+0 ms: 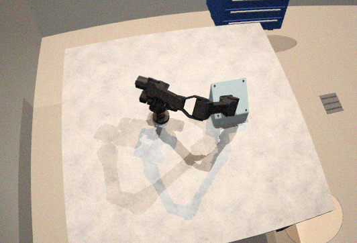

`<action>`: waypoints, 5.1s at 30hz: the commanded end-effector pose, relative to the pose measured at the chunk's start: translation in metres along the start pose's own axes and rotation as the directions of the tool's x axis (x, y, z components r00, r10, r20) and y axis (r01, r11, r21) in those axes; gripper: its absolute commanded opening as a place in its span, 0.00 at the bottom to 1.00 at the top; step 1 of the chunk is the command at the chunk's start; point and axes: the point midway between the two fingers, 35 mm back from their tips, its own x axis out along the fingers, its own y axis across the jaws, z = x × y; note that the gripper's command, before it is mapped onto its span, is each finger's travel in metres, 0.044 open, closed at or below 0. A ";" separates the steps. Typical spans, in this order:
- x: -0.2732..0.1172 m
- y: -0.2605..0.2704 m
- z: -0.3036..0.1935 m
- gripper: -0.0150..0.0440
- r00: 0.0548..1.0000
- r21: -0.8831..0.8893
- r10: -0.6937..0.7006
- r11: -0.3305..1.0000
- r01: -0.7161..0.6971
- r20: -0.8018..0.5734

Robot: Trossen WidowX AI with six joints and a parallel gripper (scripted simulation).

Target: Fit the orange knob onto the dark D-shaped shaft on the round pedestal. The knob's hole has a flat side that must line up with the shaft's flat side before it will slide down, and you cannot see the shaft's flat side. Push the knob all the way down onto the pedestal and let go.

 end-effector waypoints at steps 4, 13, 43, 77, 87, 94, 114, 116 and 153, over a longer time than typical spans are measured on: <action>0.000 -0.003 0.001 0.25 1.000 -0.084 -0.003 0.996 0.004 0.001; 0.002 -0.001 0.001 0.25 1.000 -0.084 -0.003 0.996 0.003 0.001; -0.002 -0.002 0.001 0.25 1.000 -0.084 -0.004 0.996 0.004 0.001; 0.003 0.000 0.001 0.25 1.000 -0.289 -0.003 0.957 0.003 0.001; 0.001 -0.001 0.000 0.25 1.000 -0.289 -0.003 0.957 0.004 0.001; -0.002 -0.002 0.000 0.25 1.000 -0.341 -0.003 0.940 0.004 0.001; 0.003 0.001 0.000 0.25 1.000 -0.482 -0.003 0.876 0.003 0.001; 0.003 0.001 0.000 0.25 1.000 -0.482 -0.003 0.876 0.003 0.001; 0.001 -0.001 -0.001 0.25 1.000 -0.653 -0.003 0.757 0.003 0.001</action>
